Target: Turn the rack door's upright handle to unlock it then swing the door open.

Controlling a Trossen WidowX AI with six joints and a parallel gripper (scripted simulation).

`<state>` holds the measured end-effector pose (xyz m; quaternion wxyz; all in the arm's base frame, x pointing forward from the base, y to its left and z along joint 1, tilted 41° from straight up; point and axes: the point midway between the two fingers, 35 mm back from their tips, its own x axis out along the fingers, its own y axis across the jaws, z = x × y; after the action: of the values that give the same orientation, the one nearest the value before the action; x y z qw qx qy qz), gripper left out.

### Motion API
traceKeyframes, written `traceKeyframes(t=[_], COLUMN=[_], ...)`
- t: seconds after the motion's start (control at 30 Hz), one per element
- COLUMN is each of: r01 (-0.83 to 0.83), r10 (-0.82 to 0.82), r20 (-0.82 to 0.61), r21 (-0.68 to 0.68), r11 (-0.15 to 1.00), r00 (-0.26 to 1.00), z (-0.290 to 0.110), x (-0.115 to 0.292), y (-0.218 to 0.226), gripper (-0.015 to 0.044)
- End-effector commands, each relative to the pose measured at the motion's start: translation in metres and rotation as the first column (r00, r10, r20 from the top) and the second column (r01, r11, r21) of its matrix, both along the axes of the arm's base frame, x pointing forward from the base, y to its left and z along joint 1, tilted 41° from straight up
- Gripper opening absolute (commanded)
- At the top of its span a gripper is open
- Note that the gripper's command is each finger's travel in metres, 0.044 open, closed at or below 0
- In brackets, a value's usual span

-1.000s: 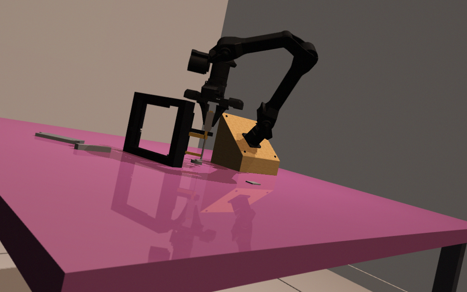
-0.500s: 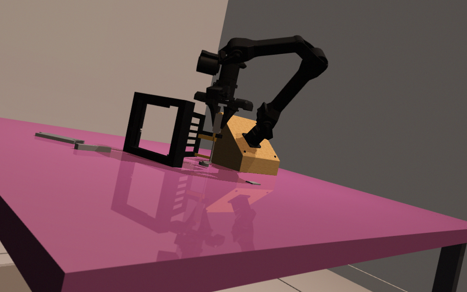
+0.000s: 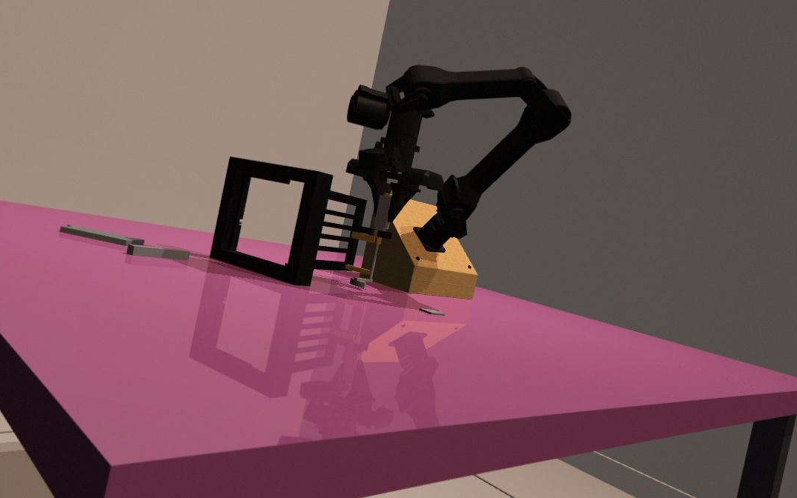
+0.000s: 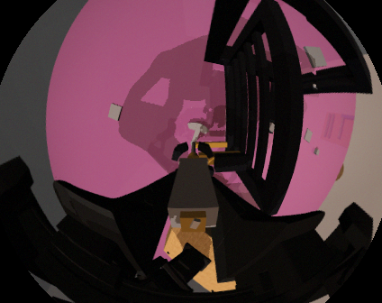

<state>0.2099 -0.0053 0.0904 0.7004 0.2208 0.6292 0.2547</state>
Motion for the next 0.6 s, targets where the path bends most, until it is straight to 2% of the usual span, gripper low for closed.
traceKeyframes(t=[0.0, 0.33, 0.57], r01=[0.044, 0.135, 0.14], r10=[-0.044, -0.132, -0.138], r20=[-0.032, -0.108, -0.113], r21=[0.014, 0.018, 0.018], r11=[0.999, 0.991, 0.99], r00=[0.999, 0.985, 0.984], z=[0.005, 0.017, 0.018], x=[0.002, 0.005, 0.005], y=[0.007, 0.021, 0.022], gripper=[0.0015, 0.0015, 0.0015])
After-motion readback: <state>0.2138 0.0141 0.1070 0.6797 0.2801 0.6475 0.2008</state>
